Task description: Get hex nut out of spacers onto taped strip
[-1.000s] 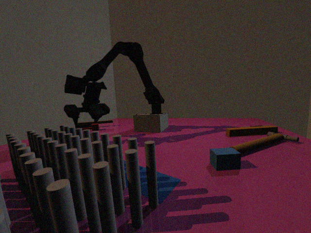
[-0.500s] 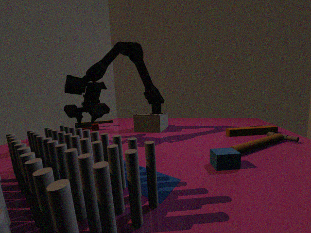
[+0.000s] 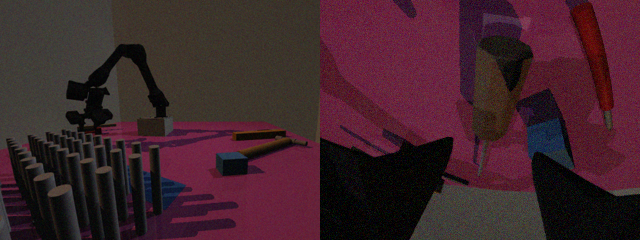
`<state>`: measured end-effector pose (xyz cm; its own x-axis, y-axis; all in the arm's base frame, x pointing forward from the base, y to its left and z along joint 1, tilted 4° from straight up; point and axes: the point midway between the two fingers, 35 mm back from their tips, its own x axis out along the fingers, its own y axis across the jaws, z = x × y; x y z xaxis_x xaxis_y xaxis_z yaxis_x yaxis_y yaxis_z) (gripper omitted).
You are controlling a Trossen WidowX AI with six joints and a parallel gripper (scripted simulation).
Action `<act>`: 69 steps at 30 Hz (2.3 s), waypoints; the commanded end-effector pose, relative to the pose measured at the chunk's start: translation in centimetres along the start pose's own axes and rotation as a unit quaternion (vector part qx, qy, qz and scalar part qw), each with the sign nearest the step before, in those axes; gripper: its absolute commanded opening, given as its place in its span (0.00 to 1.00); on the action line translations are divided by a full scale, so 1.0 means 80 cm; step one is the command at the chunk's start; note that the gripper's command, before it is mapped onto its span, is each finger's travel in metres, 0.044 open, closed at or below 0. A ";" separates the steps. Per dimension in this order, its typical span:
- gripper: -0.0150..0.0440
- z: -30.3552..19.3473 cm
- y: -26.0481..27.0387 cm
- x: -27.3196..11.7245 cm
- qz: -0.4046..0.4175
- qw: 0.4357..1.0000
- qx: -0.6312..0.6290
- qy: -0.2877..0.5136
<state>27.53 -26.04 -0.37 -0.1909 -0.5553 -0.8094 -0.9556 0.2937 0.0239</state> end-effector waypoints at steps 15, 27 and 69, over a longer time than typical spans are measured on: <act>0.73 0.021 0.002 0.033 0.003 1.000 -0.005 0.002; 0.73 0.035 0.004 0.053 0.003 1.000 -0.005 0.002; 0.25 -0.078 0.001 -0.117 0.003 1.000 -0.003 0.000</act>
<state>28.00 -25.78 10.01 -0.1917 -0.5550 -0.8095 -0.9572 0.2878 0.0294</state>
